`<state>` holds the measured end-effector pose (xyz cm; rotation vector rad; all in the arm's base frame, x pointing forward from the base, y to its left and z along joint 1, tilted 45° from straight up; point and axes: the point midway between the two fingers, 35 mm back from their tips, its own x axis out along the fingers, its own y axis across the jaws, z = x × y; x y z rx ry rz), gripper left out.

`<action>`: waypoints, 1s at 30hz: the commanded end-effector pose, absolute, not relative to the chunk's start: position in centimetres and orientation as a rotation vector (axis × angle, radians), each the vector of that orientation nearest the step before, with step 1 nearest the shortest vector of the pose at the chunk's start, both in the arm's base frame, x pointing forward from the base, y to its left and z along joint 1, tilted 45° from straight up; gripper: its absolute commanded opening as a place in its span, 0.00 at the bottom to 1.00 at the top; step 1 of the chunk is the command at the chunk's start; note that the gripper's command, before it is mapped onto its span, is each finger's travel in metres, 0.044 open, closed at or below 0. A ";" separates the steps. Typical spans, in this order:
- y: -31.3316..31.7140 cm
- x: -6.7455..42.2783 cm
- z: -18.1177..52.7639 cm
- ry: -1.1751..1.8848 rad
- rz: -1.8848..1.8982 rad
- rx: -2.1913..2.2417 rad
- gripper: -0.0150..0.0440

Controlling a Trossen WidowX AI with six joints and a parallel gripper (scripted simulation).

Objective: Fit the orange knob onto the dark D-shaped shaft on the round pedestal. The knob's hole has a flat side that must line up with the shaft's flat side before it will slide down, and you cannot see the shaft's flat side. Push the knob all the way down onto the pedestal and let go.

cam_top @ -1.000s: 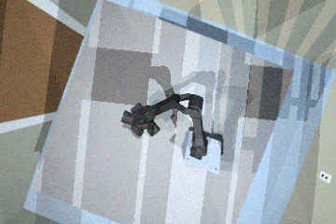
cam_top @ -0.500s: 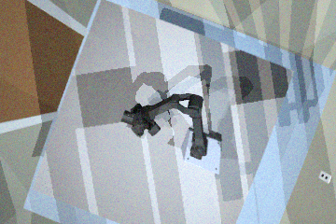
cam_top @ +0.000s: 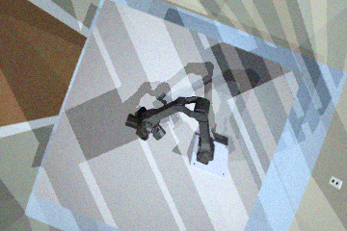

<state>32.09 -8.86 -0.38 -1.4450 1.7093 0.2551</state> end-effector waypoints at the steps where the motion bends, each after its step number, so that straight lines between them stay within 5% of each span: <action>1: -8.7 32.1 -0.3 1.708 0.255 -1.446 0.25; 30: -8.9 32.1 -0.4 1.722 0.445 -1.597 0.25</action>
